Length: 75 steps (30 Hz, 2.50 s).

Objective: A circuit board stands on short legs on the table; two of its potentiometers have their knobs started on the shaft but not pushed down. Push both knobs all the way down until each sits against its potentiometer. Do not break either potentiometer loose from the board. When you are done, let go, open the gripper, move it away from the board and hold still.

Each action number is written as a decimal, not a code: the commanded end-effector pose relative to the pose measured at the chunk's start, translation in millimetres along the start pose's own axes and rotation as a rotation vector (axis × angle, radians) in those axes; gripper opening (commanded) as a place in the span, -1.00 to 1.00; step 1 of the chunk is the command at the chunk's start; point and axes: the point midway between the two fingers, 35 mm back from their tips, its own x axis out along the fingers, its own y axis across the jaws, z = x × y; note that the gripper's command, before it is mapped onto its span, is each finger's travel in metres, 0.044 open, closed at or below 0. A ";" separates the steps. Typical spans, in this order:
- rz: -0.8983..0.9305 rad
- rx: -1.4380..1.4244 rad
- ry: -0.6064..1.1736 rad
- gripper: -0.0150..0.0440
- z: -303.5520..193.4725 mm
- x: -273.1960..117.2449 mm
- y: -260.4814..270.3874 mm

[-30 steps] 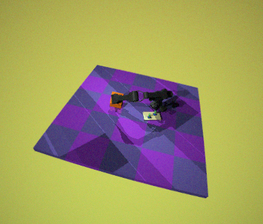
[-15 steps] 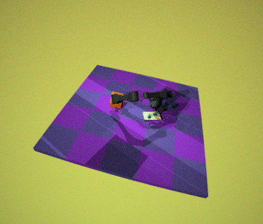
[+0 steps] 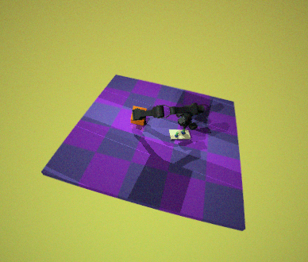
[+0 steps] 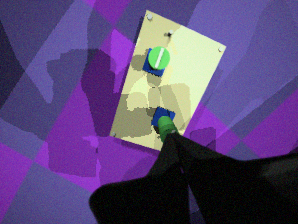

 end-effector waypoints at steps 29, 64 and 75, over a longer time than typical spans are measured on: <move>0.003 0.007 -0.004 -0.49 0.7 7.8 2.6; 0.003 0.007 -0.004 -0.49 0.7 13.2 2.7; 0.003 0.007 -0.004 -0.49 0.8 14.3 2.7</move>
